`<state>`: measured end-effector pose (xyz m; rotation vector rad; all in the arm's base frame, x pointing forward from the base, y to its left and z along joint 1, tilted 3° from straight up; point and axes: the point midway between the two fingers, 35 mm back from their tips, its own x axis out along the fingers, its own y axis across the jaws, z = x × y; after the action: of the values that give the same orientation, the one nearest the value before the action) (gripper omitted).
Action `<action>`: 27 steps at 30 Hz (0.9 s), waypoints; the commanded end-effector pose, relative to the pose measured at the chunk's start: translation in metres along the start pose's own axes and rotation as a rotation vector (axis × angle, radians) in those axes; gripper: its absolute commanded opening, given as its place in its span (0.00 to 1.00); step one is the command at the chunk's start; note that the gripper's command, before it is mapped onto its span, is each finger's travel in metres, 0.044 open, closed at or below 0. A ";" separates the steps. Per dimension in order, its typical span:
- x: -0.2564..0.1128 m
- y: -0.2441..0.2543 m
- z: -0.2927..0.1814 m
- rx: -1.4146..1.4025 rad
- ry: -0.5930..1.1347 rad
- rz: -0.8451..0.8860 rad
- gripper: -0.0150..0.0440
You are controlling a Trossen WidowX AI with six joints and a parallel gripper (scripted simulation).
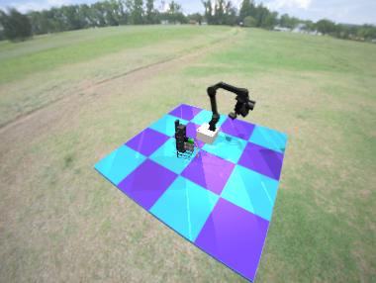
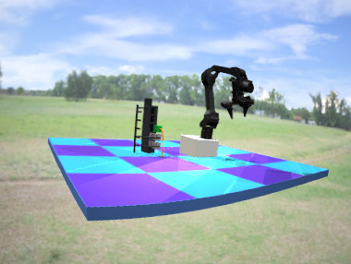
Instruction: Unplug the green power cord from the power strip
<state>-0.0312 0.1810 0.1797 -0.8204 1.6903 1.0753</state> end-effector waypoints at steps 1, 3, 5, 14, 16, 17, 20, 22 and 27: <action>0.000 -0.001 0.001 -0.002 -0.003 0.000 0.89; -0.002 -0.013 0.013 -0.019 -0.028 0.000 0.80; -0.006 -0.032 0.029 -0.045 -0.064 -0.006 0.71; -0.021 -0.141 0.068 -0.138 -0.191 -0.086 0.53; -0.024 -0.169 0.069 -0.153 -0.208 -0.113 0.53; -0.025 -0.183 0.068 -0.160 -0.215 -0.128 0.53; -0.028 -0.223 0.060 -0.188 -0.227 -0.164 0.53; -0.029 -0.250 0.052 -0.201 -0.236 -0.185 0.53; -0.027 -0.312 0.017 -0.231 -0.244 -0.236 0.53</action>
<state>0.2396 0.1028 0.1170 -0.9393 1.2692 1.1736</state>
